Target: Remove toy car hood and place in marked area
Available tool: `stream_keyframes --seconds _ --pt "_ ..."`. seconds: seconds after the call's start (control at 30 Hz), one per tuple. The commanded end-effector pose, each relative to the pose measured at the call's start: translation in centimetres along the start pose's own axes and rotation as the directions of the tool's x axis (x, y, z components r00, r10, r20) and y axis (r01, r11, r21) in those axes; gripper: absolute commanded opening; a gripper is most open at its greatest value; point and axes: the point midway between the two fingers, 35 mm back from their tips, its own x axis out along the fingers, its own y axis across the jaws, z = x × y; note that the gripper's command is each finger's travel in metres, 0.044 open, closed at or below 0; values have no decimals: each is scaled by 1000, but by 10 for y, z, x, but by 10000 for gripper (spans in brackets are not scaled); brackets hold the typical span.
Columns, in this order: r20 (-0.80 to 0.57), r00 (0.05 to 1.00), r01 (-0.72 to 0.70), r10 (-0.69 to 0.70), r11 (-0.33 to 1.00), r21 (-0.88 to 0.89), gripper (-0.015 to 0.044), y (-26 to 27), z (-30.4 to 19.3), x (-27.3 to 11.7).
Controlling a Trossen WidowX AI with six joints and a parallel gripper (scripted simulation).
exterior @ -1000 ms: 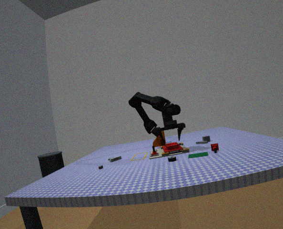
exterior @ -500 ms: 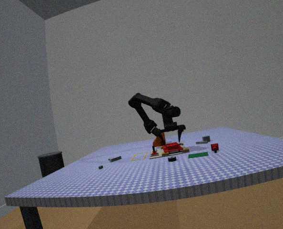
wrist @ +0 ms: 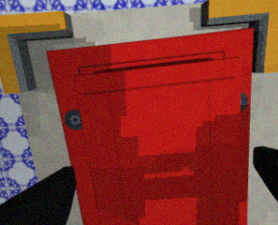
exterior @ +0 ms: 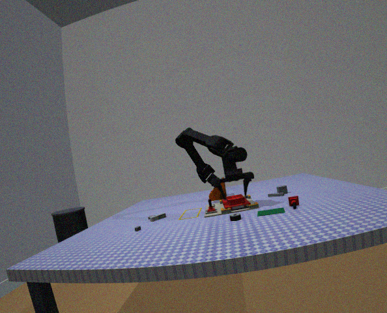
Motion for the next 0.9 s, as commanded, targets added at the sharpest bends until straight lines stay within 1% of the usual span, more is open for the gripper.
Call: stream_keyframes --seconds 0.0,0.6,0.73,0.87 --pt "2 1000 3 -3 1000 -3 440 0 0 3" --pt "2 1000 3 -3 1000 -3 440 0 0 11" --pt "0 1000 0 0 1000 0 335 0 0 9" --pt "0 1000 0 0 1000 0 308 0 0 9"
